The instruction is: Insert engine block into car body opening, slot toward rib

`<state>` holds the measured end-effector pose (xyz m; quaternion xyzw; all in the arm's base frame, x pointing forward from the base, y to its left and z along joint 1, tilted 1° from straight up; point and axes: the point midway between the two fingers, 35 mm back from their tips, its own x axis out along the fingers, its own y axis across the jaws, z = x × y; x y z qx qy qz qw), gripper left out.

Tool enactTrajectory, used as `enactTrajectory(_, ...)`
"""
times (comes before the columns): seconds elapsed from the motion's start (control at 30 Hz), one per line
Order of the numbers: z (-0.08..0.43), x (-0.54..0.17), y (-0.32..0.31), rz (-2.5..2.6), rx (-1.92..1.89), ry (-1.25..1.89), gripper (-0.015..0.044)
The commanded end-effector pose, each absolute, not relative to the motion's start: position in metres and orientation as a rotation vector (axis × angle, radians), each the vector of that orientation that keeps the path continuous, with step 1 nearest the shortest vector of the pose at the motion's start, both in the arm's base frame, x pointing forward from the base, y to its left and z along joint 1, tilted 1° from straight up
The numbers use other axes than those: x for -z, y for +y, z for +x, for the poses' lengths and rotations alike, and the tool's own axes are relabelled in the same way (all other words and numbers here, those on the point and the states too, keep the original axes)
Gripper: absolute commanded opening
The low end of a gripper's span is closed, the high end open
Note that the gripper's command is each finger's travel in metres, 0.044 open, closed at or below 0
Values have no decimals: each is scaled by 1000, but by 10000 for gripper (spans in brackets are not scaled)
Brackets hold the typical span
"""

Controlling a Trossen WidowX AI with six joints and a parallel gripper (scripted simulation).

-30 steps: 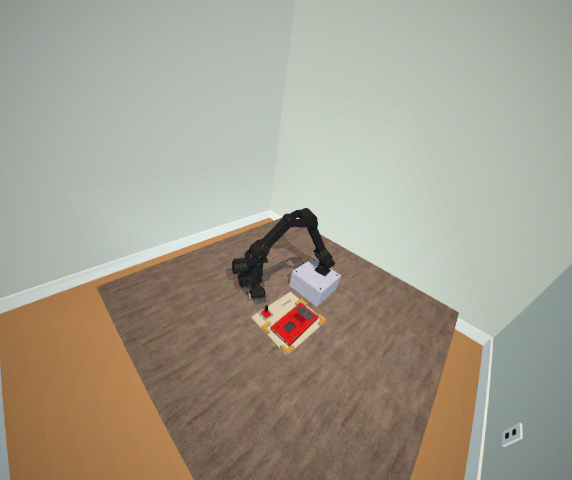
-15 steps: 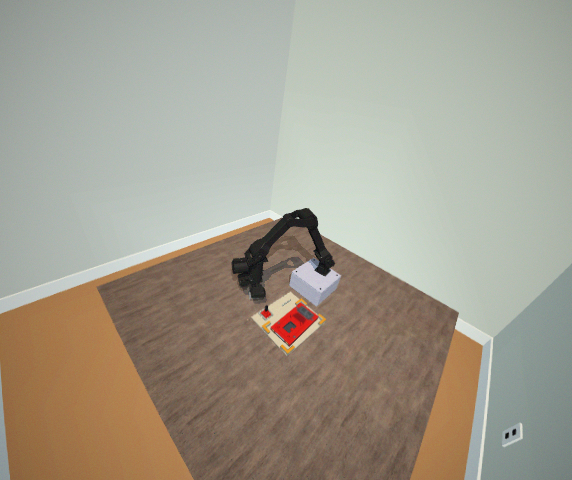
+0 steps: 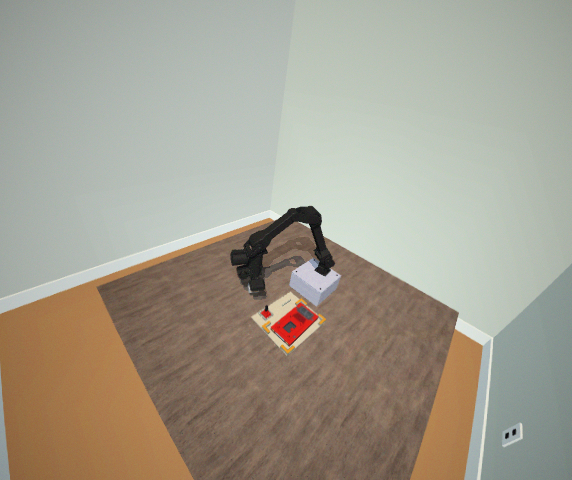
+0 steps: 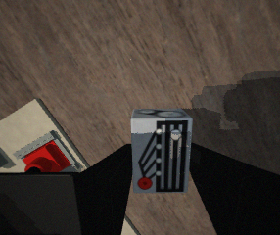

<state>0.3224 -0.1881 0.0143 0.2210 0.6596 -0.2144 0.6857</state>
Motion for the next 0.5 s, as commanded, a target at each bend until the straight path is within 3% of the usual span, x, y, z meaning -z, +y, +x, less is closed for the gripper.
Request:
enactTrajectory(0.0, 323, -29, -189, 493, 485, 1472, 0)
enactTrajectory(0.47, 318, -74, -187, 493, 485, 1472, 0)
